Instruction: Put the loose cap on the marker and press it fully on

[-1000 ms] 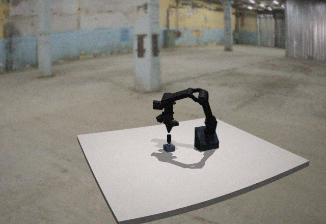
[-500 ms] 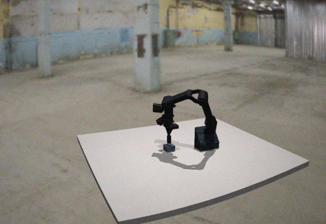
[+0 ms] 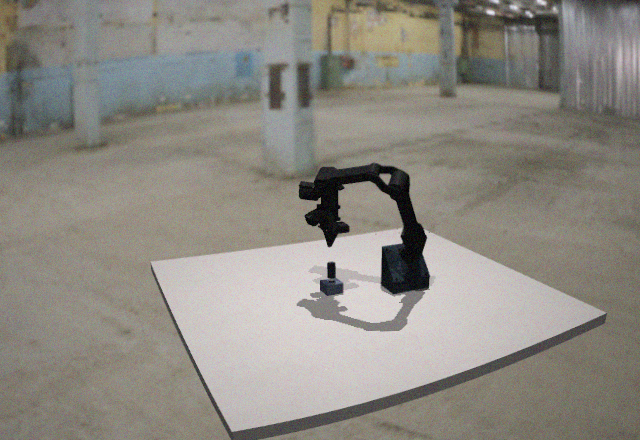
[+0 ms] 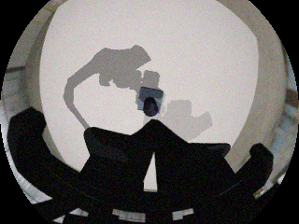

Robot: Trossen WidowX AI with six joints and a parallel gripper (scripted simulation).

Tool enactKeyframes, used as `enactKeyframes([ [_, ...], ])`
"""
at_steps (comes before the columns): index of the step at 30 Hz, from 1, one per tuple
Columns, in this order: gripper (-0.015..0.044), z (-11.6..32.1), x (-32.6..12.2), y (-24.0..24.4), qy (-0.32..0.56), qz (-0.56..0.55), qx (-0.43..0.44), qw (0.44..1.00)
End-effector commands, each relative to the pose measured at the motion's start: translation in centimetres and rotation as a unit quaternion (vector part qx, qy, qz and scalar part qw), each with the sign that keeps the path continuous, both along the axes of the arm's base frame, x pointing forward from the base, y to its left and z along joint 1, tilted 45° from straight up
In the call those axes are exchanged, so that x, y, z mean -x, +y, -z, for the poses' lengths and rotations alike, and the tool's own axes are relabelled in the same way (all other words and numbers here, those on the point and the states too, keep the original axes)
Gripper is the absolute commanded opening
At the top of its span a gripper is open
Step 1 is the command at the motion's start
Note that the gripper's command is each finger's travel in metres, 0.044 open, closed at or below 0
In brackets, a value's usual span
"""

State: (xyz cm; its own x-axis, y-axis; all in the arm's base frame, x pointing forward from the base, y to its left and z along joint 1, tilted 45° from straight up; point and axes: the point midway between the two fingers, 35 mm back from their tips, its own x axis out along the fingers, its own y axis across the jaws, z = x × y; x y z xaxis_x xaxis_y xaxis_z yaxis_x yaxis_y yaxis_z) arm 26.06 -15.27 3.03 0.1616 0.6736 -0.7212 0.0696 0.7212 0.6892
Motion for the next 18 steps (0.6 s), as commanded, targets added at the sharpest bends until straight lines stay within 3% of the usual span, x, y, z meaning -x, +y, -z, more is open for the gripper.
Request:
enactKeyframes([
  [1, 0.0000, -2.34, 0.78, -2.01, 0.000, -0.004, 0.001, 1.000],
  [4, 0.0000, -2.34, 0.78, -2.01, 0.000, -0.004, 0.001, 1.000],
  [18, 0.0368, -2.34, 0.78, -2.01, 0.000, -0.004, 0.001, 1.000],
])
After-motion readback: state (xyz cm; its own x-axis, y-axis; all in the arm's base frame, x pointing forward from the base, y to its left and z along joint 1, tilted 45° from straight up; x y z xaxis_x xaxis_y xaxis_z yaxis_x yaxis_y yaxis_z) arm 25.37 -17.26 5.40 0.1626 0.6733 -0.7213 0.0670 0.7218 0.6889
